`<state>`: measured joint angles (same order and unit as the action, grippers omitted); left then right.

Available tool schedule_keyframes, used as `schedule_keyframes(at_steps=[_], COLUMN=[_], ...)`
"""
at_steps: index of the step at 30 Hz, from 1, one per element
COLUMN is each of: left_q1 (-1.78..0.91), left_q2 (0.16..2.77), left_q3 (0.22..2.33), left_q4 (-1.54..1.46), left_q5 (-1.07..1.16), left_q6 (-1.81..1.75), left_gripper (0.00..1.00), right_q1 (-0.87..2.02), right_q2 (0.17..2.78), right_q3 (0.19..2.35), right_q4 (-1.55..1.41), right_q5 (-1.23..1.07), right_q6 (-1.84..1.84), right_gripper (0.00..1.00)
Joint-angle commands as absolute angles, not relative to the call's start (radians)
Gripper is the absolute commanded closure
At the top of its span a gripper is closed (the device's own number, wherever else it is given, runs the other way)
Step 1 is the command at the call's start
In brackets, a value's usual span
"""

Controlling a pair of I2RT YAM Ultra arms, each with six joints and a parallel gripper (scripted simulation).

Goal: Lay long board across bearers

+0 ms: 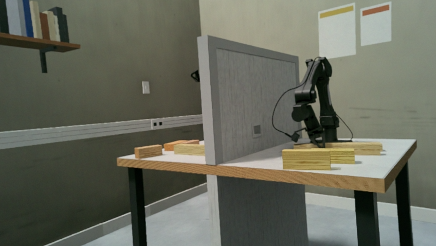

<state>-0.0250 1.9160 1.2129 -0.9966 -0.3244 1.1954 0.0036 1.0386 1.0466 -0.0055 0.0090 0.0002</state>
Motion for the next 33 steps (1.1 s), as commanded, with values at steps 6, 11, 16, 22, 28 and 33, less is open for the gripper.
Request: schedule_keyframes(at_steps=[6,11,16,22,28,33], left_q1=[-0.024,-0.036,-0.026,-0.039,-0.036,-0.032], left_q2=[1.851,1.838,1.833,1.818,1.808,1.804], left_q3=[1.291,1.315,1.329,1.356,1.385,1.400], left_q4=[-1.093,-1.131,-1.153,-1.193,-1.233,-1.253], left_q5=[-0.348,-0.354,-0.359,-0.366,-0.370,-0.370], left_q6=[1.184,1.184,1.188,1.184,1.183,1.187], left_gripper=[1.00,1.00,1.00,1.00,1.00,1.00], right_q1=[-0.008,-0.008,-0.008,-0.008,-0.008,-0.008], right_q2=[1.012,1.012,1.012,1.012,1.012,1.012], right_q3=[1.077,1.077,1.077,1.077,1.077,1.077], right_q4=[-0.022,-0.022,-0.022,-0.022,-0.022,-0.022], right_q5=[0.014,0.014,0.014,0.014,0.014,0.014], right_q6=[-0.001,-0.001,-0.001,-0.001,-0.001,-0.001], right_gripper=[0.00,0.00,0.00,0.00,0.00,0.00])
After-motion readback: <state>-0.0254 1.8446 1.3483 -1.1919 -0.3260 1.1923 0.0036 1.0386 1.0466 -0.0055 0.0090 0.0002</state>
